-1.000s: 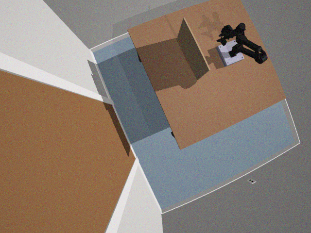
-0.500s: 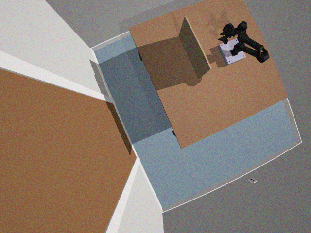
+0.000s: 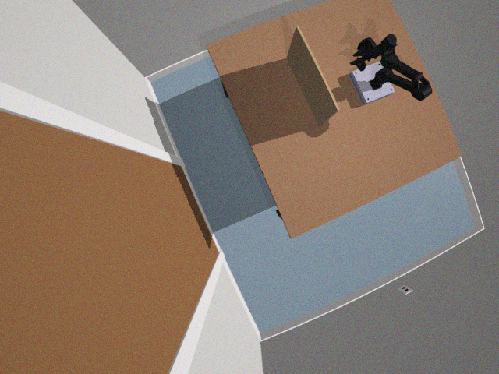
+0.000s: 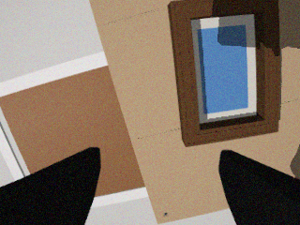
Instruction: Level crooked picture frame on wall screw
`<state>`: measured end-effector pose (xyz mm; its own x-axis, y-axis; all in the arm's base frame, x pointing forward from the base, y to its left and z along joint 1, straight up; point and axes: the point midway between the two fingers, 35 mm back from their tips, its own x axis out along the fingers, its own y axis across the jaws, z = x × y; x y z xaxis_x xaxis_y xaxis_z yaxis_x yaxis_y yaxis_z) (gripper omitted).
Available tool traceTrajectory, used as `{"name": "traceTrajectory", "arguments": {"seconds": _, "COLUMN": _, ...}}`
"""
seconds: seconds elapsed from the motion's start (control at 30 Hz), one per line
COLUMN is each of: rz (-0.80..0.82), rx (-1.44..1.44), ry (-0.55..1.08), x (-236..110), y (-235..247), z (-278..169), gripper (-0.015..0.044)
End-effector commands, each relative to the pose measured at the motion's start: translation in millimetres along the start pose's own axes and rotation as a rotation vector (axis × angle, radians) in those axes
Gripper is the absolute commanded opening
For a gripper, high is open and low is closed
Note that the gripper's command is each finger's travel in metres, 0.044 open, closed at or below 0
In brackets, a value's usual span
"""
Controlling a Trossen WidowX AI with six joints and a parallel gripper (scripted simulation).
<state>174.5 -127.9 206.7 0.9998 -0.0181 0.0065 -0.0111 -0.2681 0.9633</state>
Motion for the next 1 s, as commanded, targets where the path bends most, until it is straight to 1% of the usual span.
{"name": "traceTrajectory", "arguments": {"seconds": 0.0, "rz": -0.002, "rx": 0.005, "ry": 0.005, "x": 0, "y": 0, "z": -1, "gripper": 0.026}}
{"name": "traceTrajectory", "arguments": {"seconds": 0.2, "rz": 0.001, "rx": -0.01, "ry": 0.001, "x": 4, "y": -1, "z": 2, "gripper": 0.026}}
{"name": "traceTrajectory", "arguments": {"seconds": 0.37, "rz": 0.004, "rx": -0.087, "ry": 0.004, "x": 39, "y": -17, "z": 13, "gripper": 0.026}}
{"name": "traceTrajectory", "arguments": {"seconds": 0.53, "rz": 0.005, "rx": -0.155, "ry": 0.006, "x": 70, "y": -36, "z": 11, "gripper": 0.026}}
{"name": "traceTrajectory", "arguments": {"seconds": 0.97, "rz": 0.005, "rx": -0.158, "ry": 0.006, "x": 71, "y": -37, "z": 11, "gripper": 0.026}}
